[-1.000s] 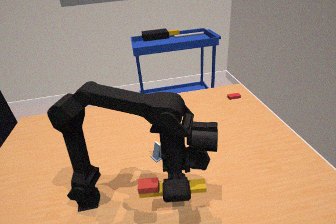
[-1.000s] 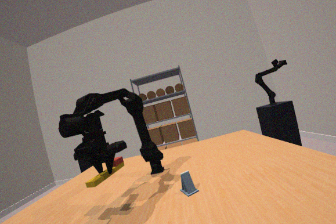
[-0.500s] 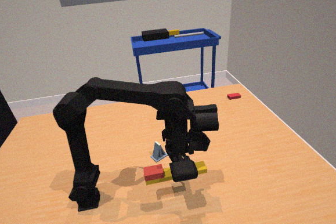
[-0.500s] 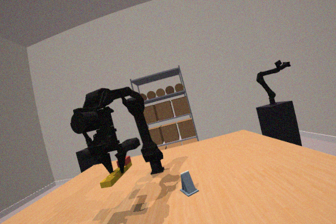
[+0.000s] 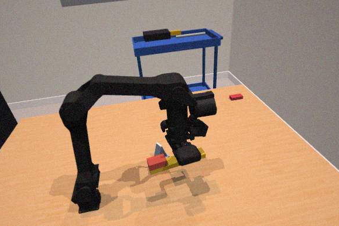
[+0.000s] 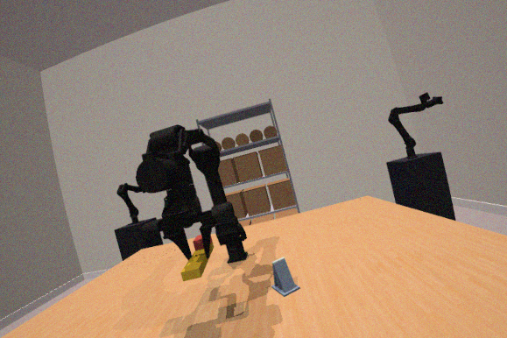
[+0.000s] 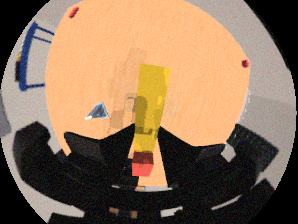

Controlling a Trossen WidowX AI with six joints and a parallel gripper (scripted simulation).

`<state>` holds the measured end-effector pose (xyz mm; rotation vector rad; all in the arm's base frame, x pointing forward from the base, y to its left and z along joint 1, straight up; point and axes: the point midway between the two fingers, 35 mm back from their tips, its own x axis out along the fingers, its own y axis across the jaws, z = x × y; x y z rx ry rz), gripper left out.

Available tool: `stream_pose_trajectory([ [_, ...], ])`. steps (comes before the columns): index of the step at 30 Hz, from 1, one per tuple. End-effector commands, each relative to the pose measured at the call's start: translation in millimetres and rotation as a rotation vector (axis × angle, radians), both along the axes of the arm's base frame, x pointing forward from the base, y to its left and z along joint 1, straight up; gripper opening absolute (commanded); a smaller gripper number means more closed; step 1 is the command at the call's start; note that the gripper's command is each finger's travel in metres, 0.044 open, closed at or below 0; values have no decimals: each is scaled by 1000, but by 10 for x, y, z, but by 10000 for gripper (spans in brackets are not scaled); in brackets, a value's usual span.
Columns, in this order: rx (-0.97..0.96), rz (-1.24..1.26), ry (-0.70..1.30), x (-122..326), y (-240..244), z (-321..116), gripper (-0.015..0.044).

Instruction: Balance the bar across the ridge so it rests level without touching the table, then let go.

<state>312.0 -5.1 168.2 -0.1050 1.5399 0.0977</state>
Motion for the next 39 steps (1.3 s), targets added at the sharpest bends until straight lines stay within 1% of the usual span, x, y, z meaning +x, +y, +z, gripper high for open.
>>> stream_pose_trajectory([
  [1, 3, 33, -5, 23, 159, 20, 0],
  [20, 6, 197, -5, -18, 886, 27, 0],
  [39, 9, 346, -4, -217, 1580, 33, 0],
])
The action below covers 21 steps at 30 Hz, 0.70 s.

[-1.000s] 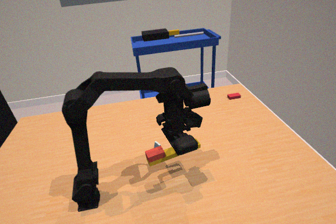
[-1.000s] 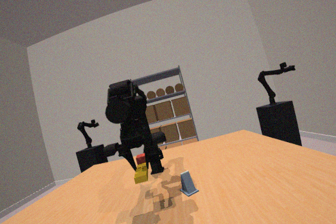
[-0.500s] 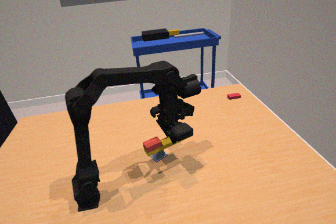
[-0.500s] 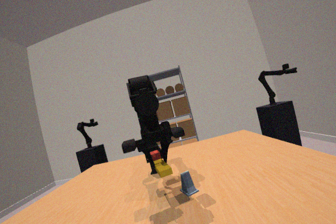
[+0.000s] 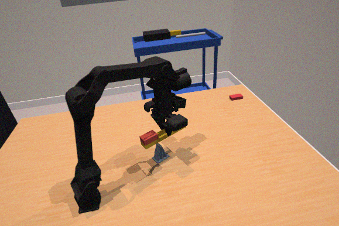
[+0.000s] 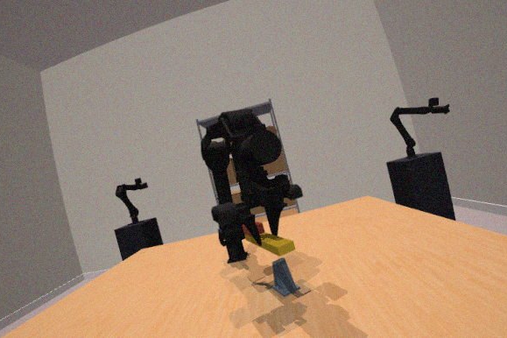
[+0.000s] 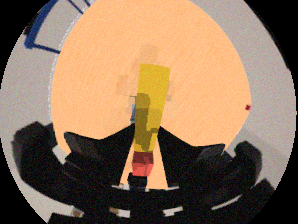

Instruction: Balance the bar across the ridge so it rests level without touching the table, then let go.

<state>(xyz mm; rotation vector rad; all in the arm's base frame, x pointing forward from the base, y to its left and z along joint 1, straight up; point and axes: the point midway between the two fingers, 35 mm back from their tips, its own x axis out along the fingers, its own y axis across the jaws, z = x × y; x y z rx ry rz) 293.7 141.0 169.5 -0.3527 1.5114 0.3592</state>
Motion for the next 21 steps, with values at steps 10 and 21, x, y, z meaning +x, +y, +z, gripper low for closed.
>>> stream_pose_trajectory([
  [10, 6, 38, -3, -73, 222, -32, 0],
  [21, 6, 38, -3, -66, 237, -210, 0],
])
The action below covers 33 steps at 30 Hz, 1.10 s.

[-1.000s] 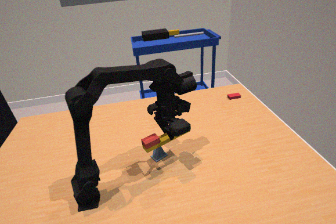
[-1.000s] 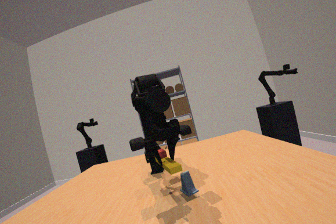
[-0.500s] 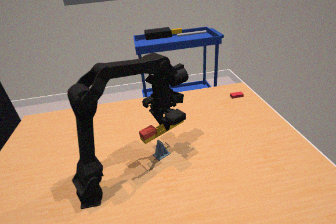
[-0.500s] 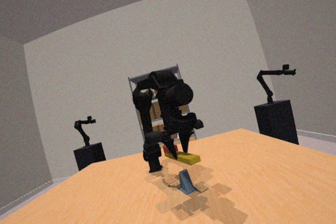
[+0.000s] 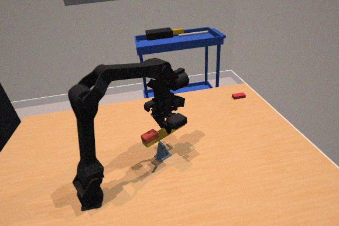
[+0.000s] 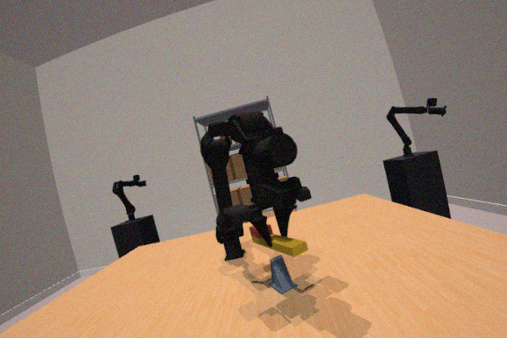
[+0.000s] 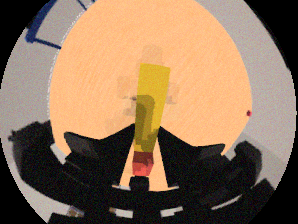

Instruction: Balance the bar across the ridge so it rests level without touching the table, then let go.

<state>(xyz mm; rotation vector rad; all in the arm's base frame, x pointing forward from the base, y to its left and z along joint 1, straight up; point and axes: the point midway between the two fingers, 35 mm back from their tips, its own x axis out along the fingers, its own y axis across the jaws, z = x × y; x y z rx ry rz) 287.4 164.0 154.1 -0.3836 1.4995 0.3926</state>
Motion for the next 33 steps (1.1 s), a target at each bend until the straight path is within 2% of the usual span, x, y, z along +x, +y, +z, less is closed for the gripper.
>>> stream_pose_trajectory([
  [1, 3, -4, 3, -3, 7, -73, 0],
  [13, 3, -3, 3, -8, 2, -258, 0],
  [33, 3, -3, 3, -8, 2, -260, 0],
])
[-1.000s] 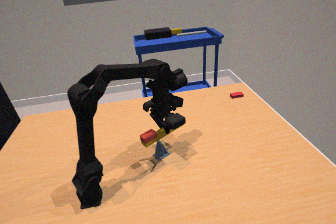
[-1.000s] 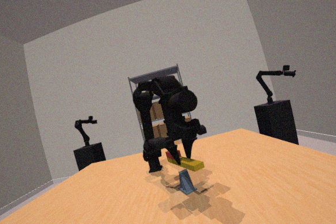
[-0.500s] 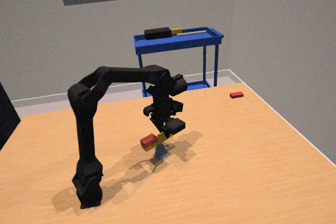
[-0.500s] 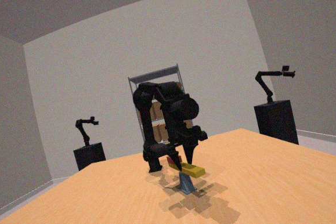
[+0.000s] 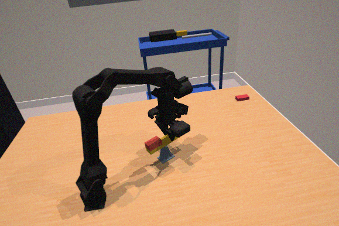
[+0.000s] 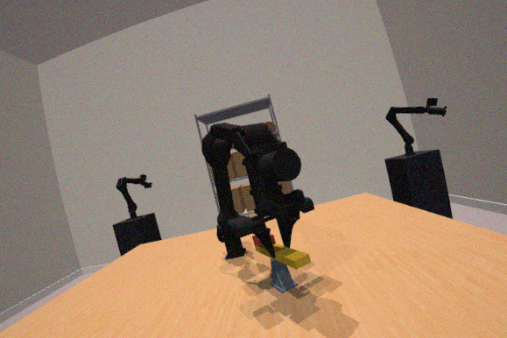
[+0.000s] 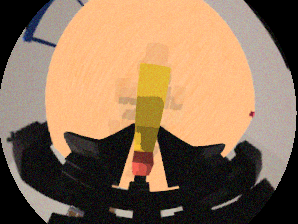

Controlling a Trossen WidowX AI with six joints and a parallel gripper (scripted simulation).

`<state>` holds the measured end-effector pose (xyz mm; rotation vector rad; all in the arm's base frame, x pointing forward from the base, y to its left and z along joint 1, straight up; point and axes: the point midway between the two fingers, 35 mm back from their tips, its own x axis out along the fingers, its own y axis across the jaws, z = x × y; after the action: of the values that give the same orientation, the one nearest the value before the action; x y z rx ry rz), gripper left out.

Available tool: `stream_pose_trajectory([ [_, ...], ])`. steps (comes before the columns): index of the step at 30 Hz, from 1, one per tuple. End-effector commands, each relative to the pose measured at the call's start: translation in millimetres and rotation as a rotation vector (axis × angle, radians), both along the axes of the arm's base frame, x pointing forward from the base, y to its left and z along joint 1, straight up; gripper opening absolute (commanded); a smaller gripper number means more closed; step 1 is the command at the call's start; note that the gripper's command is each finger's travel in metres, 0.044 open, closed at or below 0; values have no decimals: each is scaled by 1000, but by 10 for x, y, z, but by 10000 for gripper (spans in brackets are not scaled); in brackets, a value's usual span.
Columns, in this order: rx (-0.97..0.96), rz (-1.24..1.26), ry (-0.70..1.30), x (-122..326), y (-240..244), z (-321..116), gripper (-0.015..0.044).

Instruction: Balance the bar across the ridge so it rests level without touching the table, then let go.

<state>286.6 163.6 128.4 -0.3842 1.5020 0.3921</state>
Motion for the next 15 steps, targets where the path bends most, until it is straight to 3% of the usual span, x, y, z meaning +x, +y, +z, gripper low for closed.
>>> stream_pose_trajectory([
  [1, 4, -3, 1, 0, 6, -3, 0],
  [15, 4, -3, 1, 0, 6, -16, 0],
])
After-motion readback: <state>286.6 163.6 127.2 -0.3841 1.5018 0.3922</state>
